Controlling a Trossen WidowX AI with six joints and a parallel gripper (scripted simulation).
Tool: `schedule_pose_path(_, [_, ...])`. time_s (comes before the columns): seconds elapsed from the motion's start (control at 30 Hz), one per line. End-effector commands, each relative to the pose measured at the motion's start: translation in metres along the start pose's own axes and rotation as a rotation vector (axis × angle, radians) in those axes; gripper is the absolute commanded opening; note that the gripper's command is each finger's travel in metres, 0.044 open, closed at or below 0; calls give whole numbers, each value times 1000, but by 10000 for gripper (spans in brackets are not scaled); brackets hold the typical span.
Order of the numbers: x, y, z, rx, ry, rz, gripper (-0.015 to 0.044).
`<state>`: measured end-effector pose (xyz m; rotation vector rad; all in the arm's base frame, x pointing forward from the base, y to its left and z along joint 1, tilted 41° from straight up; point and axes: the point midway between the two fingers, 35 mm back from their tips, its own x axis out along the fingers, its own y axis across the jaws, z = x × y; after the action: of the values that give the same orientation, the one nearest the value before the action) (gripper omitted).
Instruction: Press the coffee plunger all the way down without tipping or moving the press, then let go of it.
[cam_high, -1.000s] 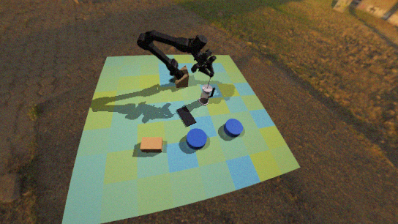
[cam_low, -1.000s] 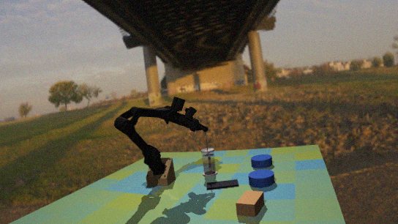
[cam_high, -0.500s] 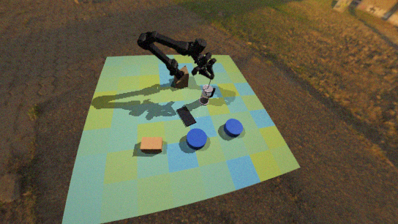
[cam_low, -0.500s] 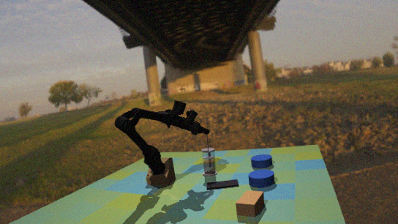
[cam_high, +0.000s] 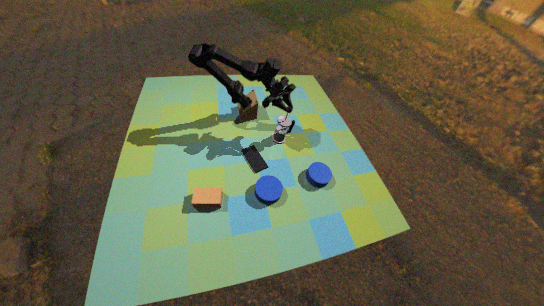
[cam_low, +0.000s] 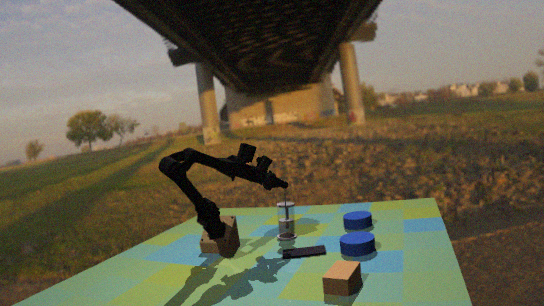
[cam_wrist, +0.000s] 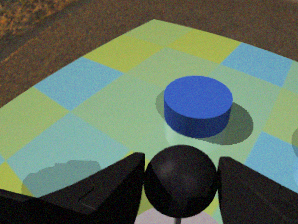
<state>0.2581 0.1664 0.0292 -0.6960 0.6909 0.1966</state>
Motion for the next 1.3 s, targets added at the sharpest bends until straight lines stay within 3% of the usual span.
schedule_pose_path(0.0, [10,1,-28,-37,67,-2,122])
schedule_pose_path(1.27, [34,0,-36,-37,64,-5,122])
